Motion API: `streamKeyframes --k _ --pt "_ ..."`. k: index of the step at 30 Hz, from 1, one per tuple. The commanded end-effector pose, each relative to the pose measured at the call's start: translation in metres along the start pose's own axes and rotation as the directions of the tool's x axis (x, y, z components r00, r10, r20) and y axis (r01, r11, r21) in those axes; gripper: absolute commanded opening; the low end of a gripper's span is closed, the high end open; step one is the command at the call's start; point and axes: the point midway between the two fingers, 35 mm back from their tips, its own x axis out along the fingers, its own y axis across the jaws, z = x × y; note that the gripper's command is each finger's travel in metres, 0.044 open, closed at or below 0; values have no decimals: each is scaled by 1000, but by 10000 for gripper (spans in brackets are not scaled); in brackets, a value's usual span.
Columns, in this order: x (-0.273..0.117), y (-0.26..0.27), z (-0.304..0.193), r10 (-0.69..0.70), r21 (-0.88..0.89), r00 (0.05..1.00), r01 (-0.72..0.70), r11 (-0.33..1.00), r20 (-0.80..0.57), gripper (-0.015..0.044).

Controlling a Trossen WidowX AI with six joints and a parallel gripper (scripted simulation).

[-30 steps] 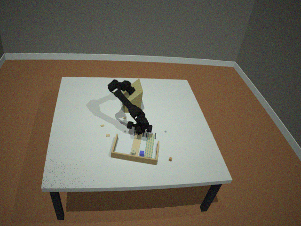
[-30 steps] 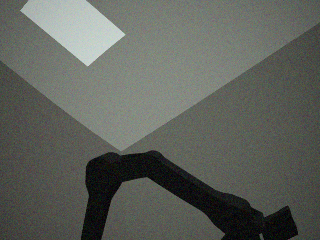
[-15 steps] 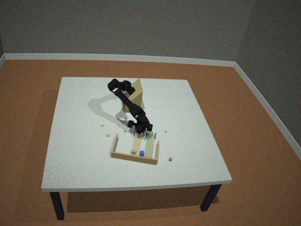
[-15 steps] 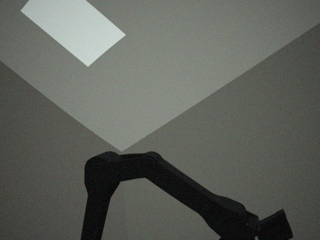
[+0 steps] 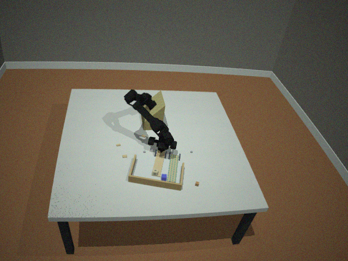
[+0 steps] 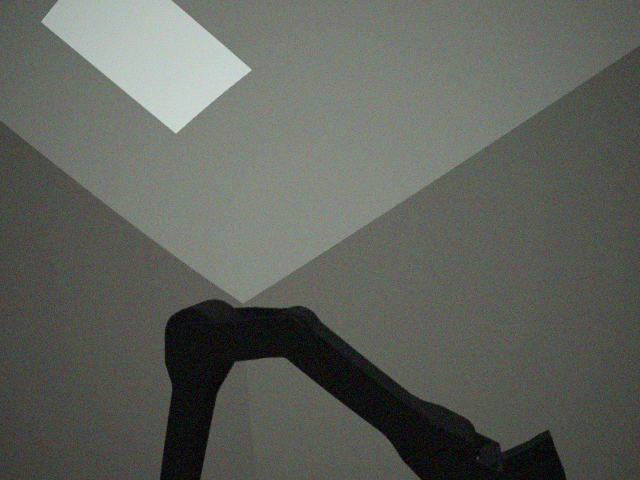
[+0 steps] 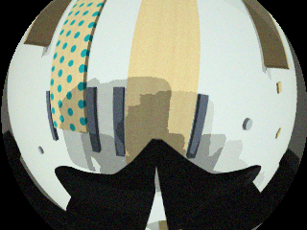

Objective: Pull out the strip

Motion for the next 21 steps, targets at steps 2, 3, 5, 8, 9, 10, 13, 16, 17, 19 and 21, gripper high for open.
streamKeyframes --k 2,3,5,8,9,10,13,16,17,19,21 --pt "4 -2 -15 -6 -5 1000 6 1000 -15 0" --pt "4 -2 -16 -6 -5 1000 6 1000 -15 0" --pt "4 -2 -19 -6 -5 1000 6 1000 -15 0" --pt "4 -2 -24 -6 -6 1000 6 1000 -15 0" --pt "4 -2 -25 -6 -6 1000 6 1000 -15 0" --pt "4 -2 -27 -6 -6 1000 6 1000 -15 0" --pt "4 -2 -31 -6 -6 1000 6 1000 -15 0" --pt "4 -2 -36 -6 -6 1000 6 1000 -16 0" --pt "4 -2 -37 -6 -6 1000 6 1000 -16 0" --pt "4 -2 -41 -6 -6 1000 6 1000 -16 0" --pt "4 -2 -44 -6 -6 1000 6 1000 -16 0"
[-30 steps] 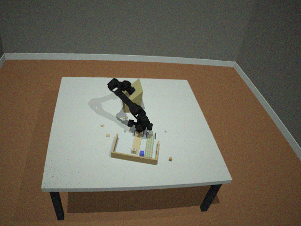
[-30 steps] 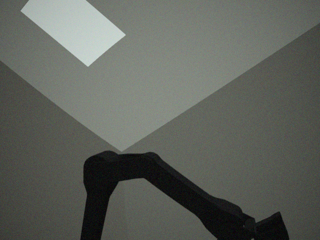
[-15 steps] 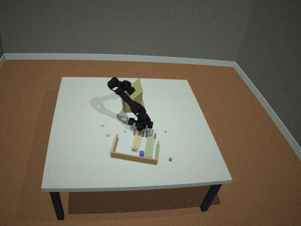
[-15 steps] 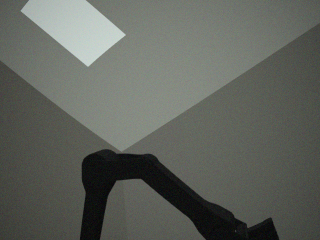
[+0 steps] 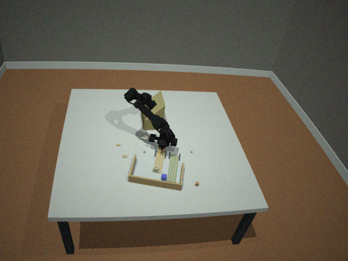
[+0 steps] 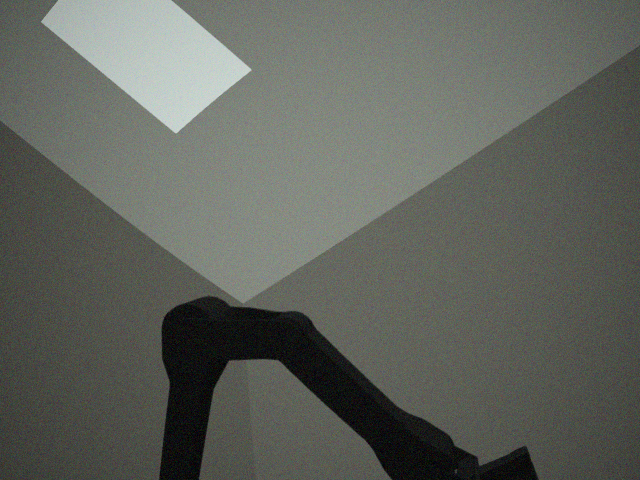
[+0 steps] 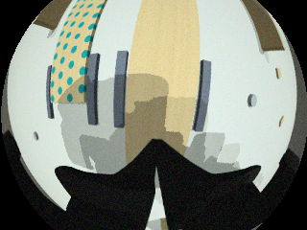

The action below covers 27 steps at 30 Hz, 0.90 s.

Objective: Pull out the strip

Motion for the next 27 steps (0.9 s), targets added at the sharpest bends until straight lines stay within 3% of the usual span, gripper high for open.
streamKeyframes --k 1,27 --pt "4 -2 -15 -5 -6 1000 5 1000 -20 0" --pt "3 -3 -54 -4 -7 1000 4 1000 -22 0"
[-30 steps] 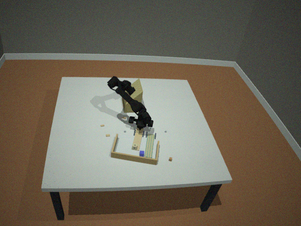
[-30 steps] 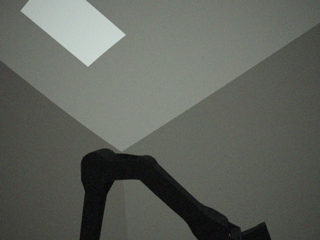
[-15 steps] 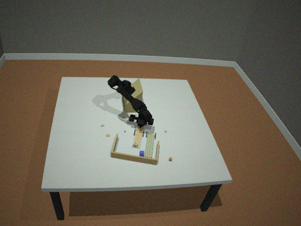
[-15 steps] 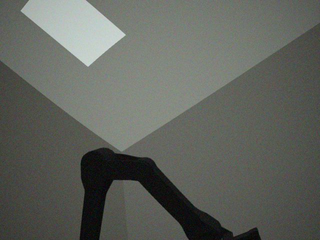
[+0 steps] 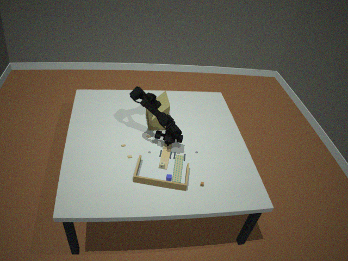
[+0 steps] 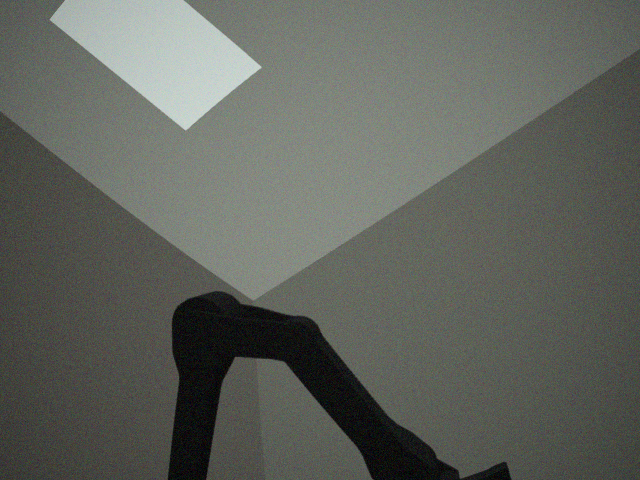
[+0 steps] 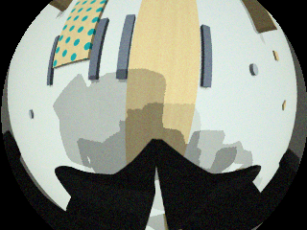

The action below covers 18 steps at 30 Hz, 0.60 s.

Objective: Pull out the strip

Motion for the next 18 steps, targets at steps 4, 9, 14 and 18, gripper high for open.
streamKeyframes --k 4,9,14,18 --pt "4 -3 -19 -4 -5 1000 4 1000 -23 0" --pt "3 -4 -26 -4 -5 1000 4 1000 -23 0" --pt "3 -4 -34 -4 -6 1000 4 1000 -24 0" --pt "3 -4 -39 -4 -6 1000 4 1000 -24 0"
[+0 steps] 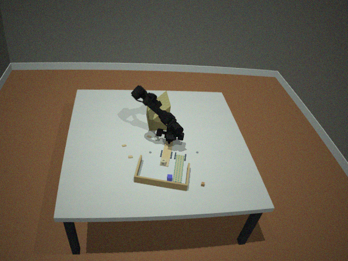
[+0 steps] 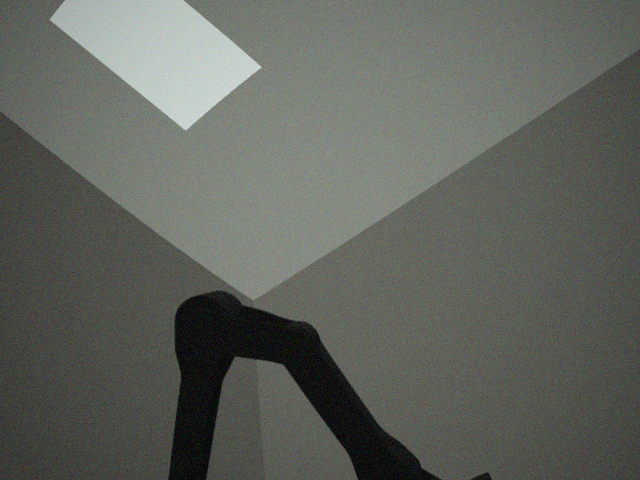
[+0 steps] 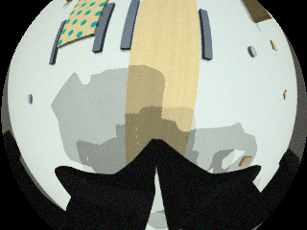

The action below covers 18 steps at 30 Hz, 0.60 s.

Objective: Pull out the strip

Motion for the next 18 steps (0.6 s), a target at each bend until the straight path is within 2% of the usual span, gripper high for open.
streamKeyframes --k 1,18 --pt "4 -4 -15 -6 -7 1000 6 1000 -24 0" --pt "3 -4 -40 -6 -8 1000 6 1000 -25 0"
